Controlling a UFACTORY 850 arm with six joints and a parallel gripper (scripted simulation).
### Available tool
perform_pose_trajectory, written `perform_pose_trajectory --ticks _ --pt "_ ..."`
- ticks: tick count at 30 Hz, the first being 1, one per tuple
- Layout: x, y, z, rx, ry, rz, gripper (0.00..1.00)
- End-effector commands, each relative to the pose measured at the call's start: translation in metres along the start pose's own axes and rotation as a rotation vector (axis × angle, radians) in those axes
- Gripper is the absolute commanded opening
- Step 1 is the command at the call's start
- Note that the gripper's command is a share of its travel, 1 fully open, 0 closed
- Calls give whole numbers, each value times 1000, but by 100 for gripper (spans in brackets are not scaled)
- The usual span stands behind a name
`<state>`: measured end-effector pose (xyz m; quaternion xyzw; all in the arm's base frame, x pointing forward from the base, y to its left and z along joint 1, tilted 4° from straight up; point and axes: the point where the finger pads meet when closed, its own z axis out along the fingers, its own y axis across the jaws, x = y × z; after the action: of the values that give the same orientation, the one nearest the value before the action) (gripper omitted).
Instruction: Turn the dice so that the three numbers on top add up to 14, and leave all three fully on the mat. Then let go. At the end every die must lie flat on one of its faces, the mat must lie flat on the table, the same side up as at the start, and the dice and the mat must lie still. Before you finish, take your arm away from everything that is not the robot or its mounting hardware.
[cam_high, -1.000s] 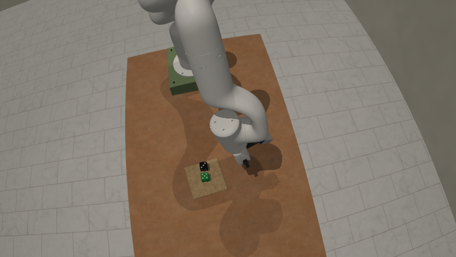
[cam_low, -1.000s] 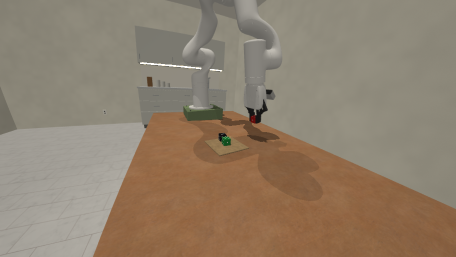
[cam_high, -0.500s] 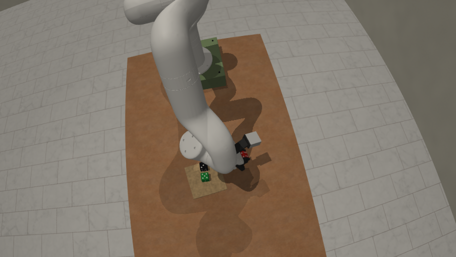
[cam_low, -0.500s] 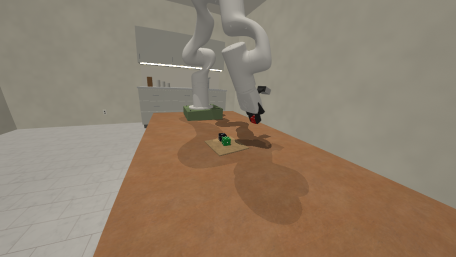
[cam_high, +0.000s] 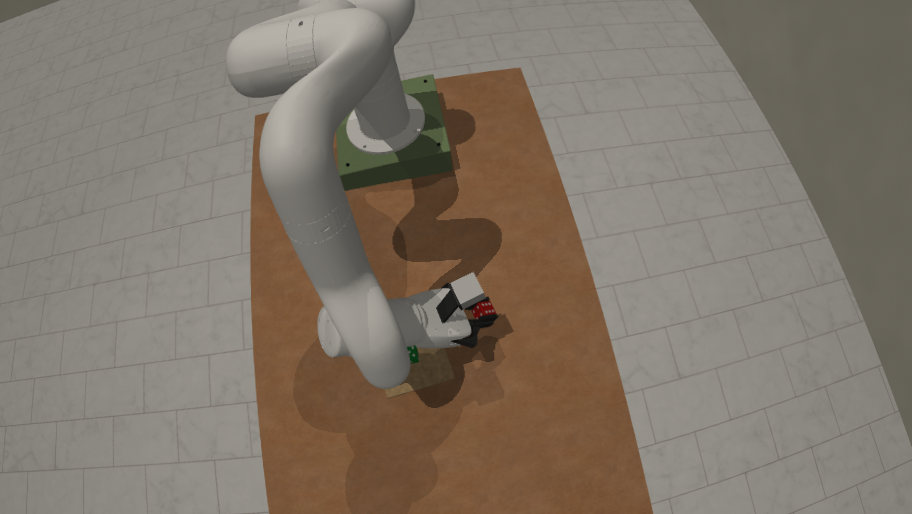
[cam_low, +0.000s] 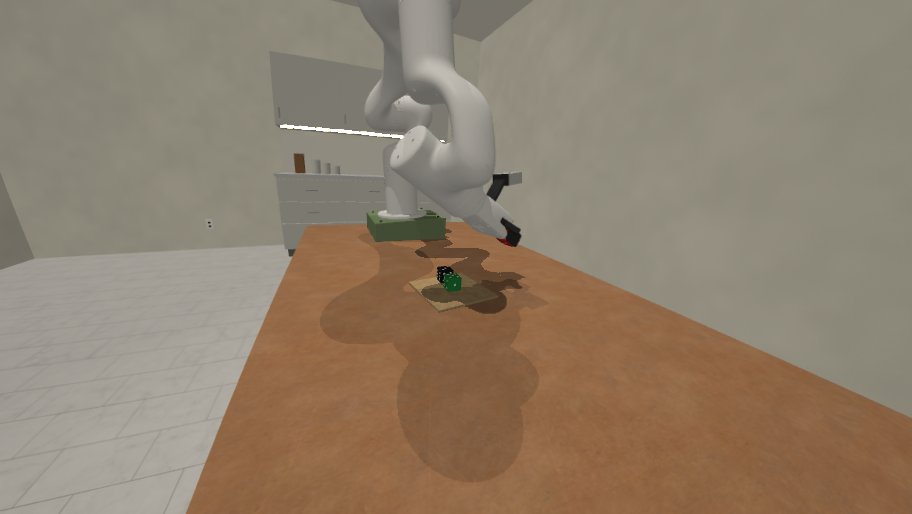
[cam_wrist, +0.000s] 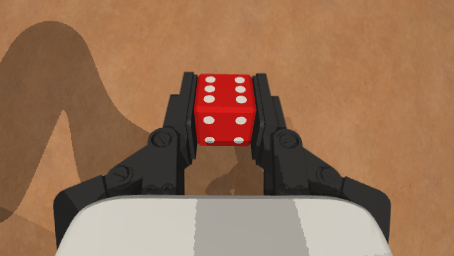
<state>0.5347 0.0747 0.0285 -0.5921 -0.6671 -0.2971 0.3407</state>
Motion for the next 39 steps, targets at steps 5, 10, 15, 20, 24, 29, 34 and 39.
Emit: perform_pose_trajectory --ticks 5,10,15,20,24,29,34,39 --pt "0 0 0 4 79 -2 27" --pt "-1 0 1 6 79 -2 27" --pt "-7 0 5 9 79 -1 27" --pt "-20 0 13 9 79 -1 27" --pt "-32 0 21 9 79 -1 27" --pt "-41 0 27 9 79 -1 27" --pt "-52 0 35 9 79 -1 27" --pt "-58 0 38 9 79 -1 27"
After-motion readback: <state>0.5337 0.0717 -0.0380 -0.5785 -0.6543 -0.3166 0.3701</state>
